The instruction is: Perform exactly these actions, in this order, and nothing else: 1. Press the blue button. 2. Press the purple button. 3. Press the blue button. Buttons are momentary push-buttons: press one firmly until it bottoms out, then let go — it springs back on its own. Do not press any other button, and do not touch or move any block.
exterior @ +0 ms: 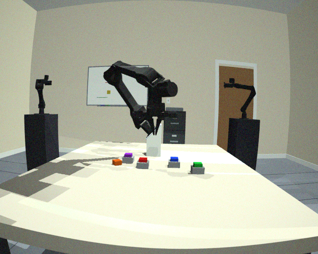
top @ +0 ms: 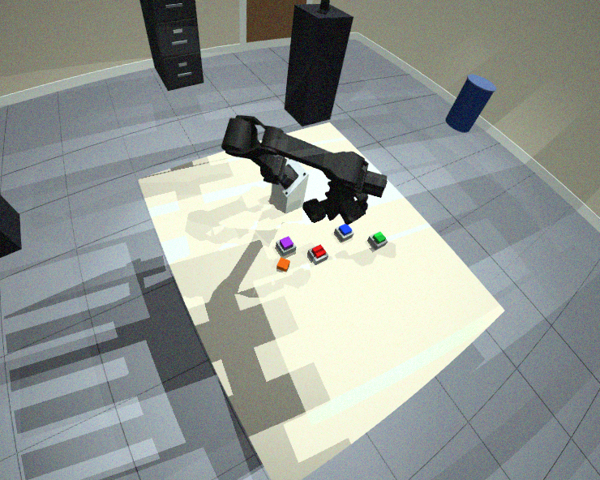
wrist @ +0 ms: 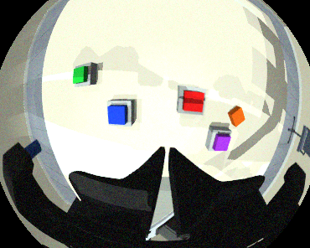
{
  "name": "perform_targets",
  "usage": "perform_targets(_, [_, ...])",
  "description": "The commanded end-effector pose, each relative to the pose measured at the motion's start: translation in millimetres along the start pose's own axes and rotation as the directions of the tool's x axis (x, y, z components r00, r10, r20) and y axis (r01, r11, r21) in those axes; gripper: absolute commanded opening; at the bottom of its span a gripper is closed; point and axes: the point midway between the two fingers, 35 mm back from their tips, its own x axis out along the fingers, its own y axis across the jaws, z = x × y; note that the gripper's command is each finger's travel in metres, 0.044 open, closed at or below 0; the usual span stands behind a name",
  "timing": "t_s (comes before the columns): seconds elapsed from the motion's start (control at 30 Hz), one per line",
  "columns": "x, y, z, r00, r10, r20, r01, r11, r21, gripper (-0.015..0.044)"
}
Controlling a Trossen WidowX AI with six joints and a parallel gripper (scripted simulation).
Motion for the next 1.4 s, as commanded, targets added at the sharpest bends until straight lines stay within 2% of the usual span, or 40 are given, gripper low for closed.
perform_targets(0.0, [-1.8, -51.9, -7.6, 1.0, -0.005, 0.01, 0.005, 1.0, -0.014, 0.002])
perform_targets(0.17, [1.2, -102.4, -25.9, 1.0, -0.021, 0.015, 0.021, 0.999, -0.032, 0.002])
perform_targets(0.3, [3.5, -120.3, -35.9, 0.999, -0.03, 0.015, 0.031, 0.999, -0.039, 0.002])
perform_targets(0.5, [5.7, -120.9, -36.1, 0.999, -0.03, 0.015, 0.03, 0.999, -0.039, 0.002])
perform_targets(0.7, [63.3, -123.2, -35.2, 0.999, -0.032, 0.016, 0.032, 0.999, -0.038, 0.002])
perform_targets(1.37, [85.2, -123.7, -34.5, 0.999, -0.031, 0.016, 0.032, 0.999, -0.038, 0.002])
